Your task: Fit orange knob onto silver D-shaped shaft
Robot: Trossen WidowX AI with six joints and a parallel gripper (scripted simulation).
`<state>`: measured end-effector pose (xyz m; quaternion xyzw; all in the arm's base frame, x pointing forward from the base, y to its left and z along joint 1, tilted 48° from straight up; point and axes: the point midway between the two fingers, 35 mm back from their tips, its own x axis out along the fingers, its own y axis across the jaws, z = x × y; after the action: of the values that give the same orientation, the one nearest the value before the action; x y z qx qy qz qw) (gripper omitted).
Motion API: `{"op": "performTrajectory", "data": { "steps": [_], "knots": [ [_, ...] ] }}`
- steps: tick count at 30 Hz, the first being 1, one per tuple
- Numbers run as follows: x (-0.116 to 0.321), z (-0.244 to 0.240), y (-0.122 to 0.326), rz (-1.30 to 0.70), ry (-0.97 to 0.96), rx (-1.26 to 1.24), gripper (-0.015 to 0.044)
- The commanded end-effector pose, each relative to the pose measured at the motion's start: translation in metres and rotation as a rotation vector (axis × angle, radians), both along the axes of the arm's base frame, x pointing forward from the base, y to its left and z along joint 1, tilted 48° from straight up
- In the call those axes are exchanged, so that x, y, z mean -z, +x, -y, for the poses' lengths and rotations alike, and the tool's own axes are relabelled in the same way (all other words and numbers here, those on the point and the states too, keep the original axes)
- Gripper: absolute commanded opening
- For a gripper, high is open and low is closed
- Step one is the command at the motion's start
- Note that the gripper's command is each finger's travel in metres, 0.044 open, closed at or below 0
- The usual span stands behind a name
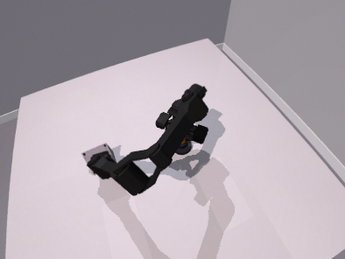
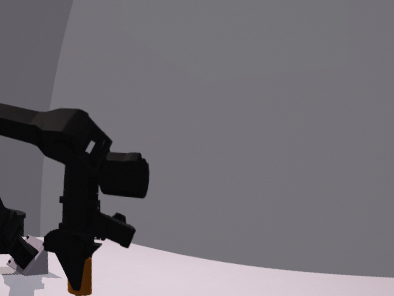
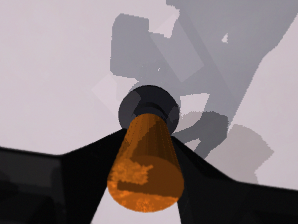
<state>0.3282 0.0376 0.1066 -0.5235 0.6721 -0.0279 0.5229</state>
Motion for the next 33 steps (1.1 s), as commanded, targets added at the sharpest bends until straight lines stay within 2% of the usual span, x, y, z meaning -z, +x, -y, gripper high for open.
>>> {"op": "performTrajectory", "data": {
  "steps": [1, 11, 18, 33],
  "knots": [
    [0.0006, -0.0002, -0.0003, 0.006, 0.001, -0.001, 0.0],
    [-0.0041, -0.0026, -0.001, 0.013, 0.002, 0.005, 0.0],
    [-0.0031, -0.0035, 0.0007, 0.16, 0.021, 0.14, 0.0],
    [0.0017, 0.0016, -0.0002, 0.16, 0.021, 0.14, 0.0]
  ]
}}
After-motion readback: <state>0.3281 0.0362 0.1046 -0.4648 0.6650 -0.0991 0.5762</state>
